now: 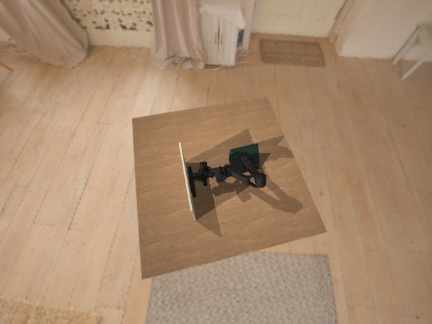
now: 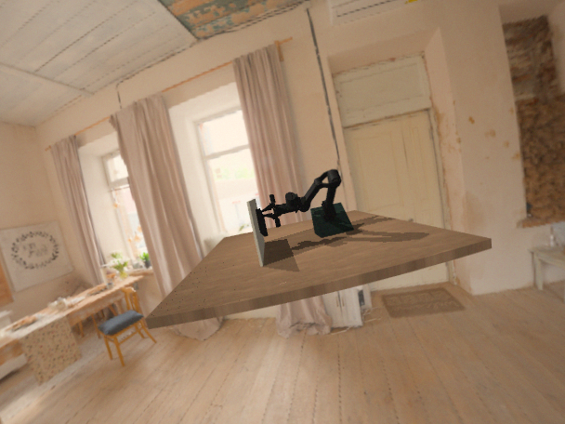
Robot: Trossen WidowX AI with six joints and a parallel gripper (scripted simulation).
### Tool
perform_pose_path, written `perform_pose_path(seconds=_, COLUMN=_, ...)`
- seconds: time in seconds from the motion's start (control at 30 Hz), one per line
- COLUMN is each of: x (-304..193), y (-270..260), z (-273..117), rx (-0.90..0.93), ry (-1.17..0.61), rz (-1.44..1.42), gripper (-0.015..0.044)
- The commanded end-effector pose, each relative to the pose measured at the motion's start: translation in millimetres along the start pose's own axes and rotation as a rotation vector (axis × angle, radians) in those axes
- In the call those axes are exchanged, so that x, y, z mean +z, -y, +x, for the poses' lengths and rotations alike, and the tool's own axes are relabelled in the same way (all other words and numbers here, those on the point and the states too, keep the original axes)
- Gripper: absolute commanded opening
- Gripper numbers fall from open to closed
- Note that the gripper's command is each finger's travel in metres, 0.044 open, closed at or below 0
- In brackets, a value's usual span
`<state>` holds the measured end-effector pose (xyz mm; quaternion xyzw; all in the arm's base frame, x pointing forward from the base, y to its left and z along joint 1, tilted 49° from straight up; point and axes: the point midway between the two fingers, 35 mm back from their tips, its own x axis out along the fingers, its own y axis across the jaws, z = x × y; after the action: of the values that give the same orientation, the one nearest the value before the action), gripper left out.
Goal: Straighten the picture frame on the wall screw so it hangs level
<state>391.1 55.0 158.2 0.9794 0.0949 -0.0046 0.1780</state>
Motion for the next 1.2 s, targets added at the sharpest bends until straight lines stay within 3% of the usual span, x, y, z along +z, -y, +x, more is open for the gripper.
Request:
perform_pose_path(seconds=0.0, x=-0.5, y=1.2, z=0.2, rx=0.001, ry=-0.004, rz=-0.001, gripper=0.0000)
perform_pose_path(seconds=1.17, x=0.6, y=4.3, z=0.8, rx=0.021, ry=-0.003, rz=-0.002, gripper=0.0000)
